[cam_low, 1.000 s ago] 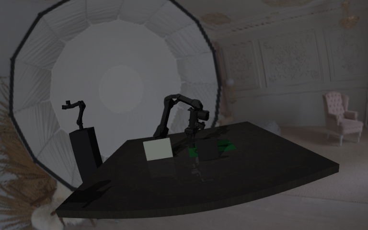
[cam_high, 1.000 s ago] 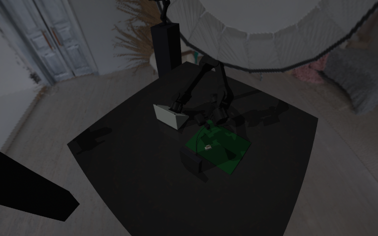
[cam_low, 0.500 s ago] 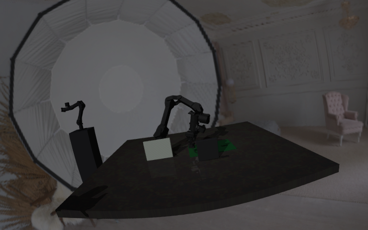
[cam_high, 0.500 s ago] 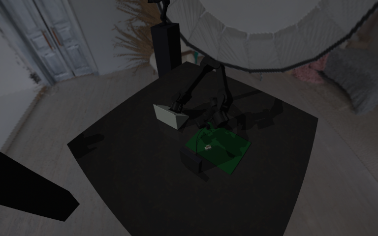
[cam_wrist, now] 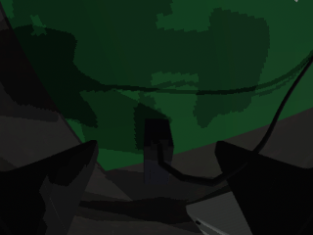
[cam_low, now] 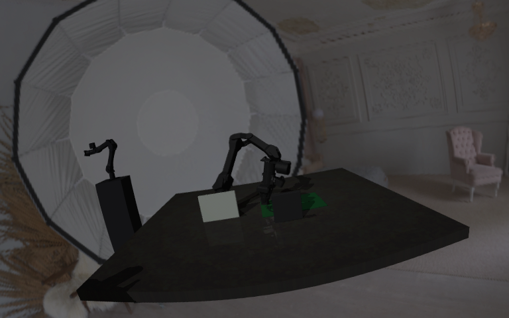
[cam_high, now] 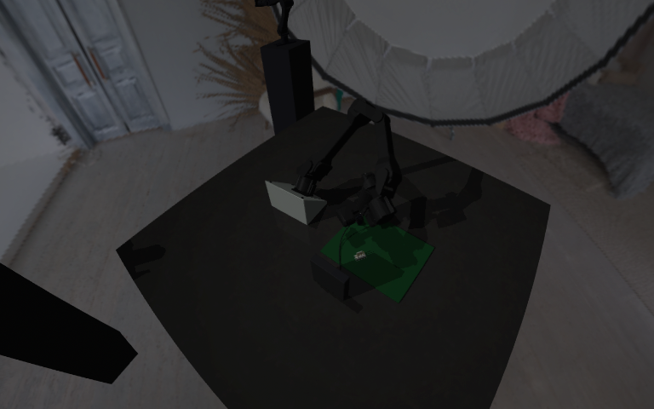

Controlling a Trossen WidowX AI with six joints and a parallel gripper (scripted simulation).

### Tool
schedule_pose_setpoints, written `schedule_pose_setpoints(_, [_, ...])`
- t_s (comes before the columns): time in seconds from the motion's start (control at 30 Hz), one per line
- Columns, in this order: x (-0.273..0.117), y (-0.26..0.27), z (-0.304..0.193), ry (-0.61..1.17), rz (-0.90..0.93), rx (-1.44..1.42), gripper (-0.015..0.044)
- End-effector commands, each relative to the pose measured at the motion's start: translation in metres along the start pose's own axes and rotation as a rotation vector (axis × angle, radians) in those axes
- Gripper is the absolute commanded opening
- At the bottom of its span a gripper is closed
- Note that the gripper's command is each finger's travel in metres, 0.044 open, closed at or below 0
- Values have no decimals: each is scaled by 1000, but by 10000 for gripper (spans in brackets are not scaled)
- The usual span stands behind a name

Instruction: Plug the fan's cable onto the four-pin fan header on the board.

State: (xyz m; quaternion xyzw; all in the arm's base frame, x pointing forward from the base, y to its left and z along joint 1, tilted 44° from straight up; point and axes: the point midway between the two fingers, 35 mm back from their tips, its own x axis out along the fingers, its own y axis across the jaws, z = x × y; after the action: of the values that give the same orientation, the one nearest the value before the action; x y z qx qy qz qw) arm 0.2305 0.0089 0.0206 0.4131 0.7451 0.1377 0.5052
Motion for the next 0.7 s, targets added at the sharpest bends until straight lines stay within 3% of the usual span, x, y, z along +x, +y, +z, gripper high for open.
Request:
schedule_pose_setpoints(0.0, [0,0,0,-1,0,0,374])
schedule_pose_setpoints(0.67, [0,0,0,-1,0,0,241])
